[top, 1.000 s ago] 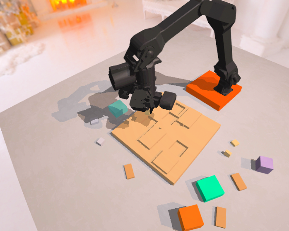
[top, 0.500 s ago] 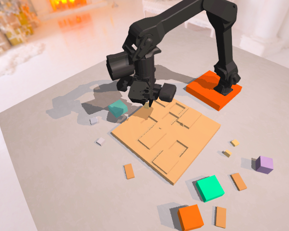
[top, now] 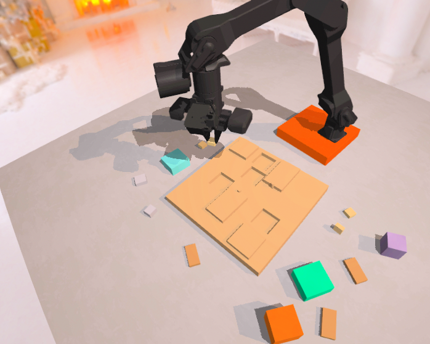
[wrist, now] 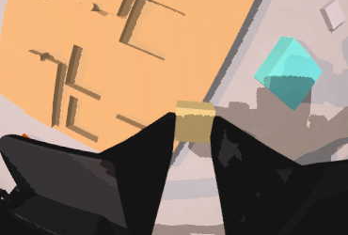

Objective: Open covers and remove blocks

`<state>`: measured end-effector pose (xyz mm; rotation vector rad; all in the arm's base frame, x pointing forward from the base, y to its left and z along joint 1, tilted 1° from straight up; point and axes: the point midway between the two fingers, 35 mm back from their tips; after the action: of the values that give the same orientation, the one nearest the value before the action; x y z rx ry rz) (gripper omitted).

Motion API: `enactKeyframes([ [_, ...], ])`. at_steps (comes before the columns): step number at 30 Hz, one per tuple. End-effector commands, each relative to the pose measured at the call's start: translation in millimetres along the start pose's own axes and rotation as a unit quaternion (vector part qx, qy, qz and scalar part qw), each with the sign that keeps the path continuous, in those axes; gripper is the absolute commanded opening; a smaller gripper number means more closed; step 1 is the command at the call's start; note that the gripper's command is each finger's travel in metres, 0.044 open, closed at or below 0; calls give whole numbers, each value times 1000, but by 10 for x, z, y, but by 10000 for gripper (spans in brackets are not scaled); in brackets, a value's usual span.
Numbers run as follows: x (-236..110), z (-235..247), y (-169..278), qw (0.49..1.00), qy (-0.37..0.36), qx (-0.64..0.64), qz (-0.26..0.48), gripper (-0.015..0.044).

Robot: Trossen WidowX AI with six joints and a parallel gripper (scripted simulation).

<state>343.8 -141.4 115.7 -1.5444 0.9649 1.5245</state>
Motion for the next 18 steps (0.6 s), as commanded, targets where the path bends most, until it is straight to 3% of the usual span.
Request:
enactKeyframes([
  [1, -1, -96, 154, 1000, 1, -1, 1, 80],
  [18, -3, -411, 737, 1000, 2, -1, 4, 80],
])
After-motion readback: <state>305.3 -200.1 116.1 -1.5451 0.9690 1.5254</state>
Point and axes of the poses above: the point midway between the two fingers, 35 mm back from their tips, its own x axis out along the fingers, its own z axis across the jaws, y = z × x, and after that the axes turned 3 degrees about x, right-handed
